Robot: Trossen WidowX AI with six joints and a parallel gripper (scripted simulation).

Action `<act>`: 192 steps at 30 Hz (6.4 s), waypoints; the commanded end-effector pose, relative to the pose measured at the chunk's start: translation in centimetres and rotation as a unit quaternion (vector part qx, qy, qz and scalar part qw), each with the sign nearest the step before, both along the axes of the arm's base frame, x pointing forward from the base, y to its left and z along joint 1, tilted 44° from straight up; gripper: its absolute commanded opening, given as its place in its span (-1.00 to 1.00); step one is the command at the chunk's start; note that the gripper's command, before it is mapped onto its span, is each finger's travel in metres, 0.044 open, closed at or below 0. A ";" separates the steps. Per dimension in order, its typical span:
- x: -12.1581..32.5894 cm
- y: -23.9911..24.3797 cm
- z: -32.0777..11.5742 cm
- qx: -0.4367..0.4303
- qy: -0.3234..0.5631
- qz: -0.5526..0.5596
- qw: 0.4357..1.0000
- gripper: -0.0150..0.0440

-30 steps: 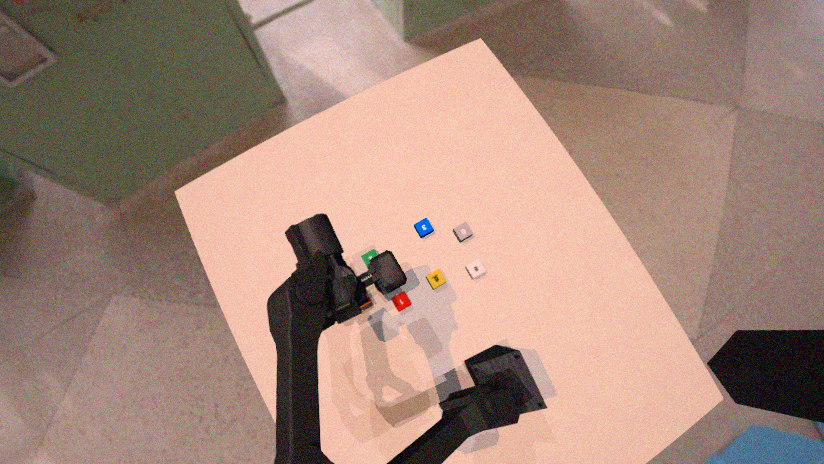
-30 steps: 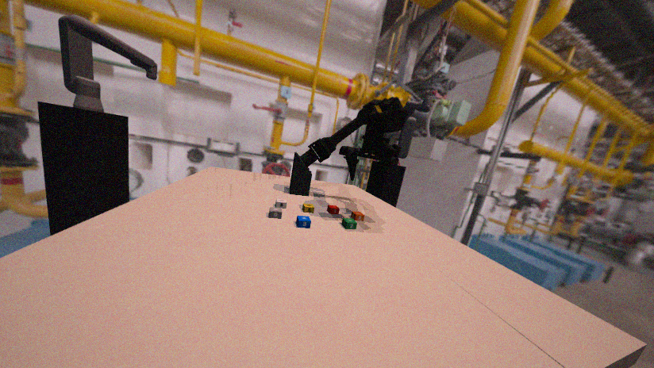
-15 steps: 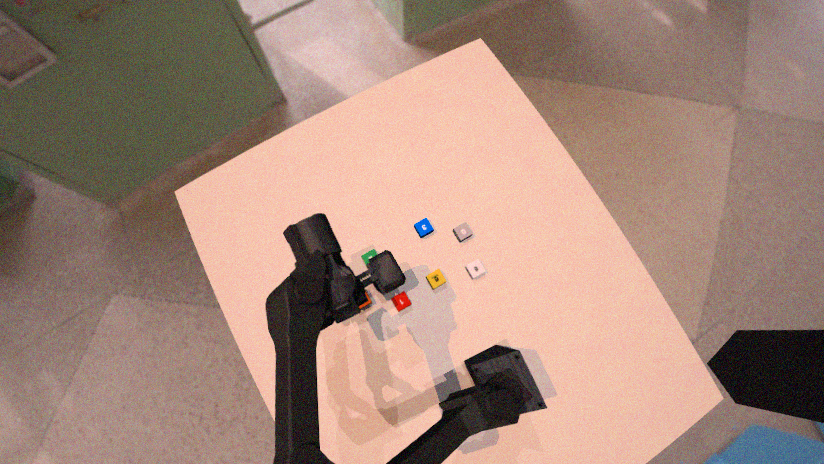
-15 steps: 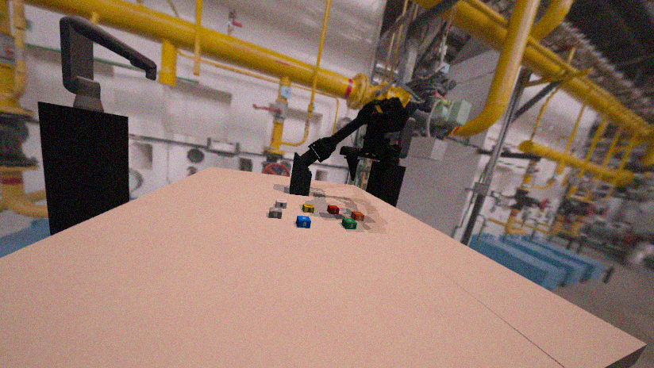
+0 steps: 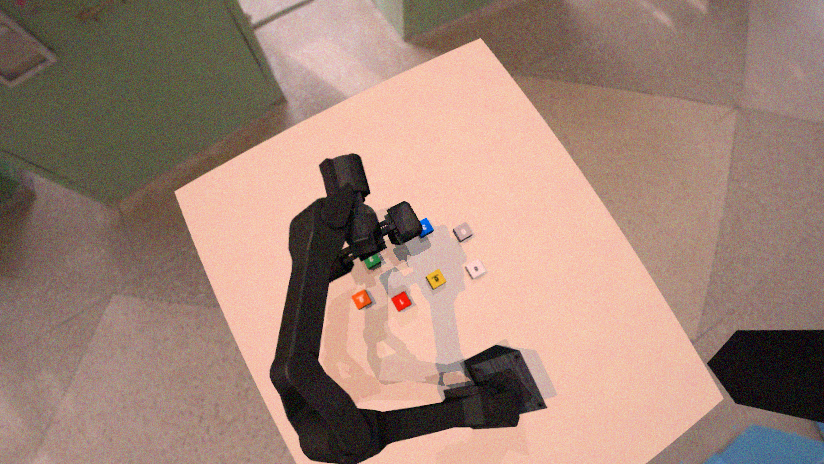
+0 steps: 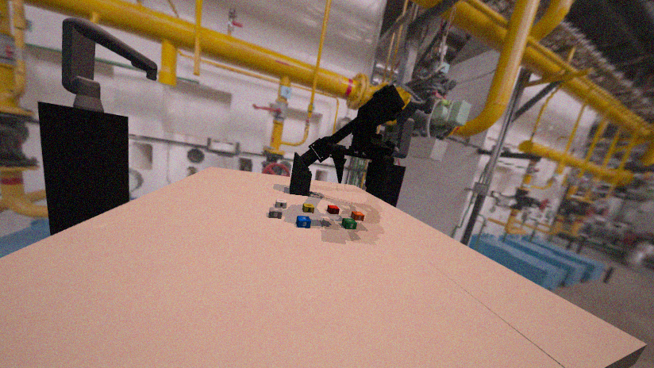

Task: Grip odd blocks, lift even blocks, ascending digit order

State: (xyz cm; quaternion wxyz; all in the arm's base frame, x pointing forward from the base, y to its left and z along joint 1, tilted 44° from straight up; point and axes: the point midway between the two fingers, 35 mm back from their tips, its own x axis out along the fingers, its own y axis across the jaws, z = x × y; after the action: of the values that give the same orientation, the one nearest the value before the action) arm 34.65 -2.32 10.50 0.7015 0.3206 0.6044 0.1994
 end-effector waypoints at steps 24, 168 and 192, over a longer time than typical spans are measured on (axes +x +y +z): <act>0.3 -9.9 -8.5 -0.006 -0.008 0.002 1.000 0.86; -3.1 -6.5 -20.5 -0.006 -0.007 0.002 1.000 -0.08; -2.8 -5.5 -21.6 -0.005 -0.007 0.002 1.000 -0.08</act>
State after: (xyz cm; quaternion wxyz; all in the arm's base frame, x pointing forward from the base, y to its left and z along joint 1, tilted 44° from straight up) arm 31.82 -7.89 -11.13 0.7076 0.3116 0.6018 0.2002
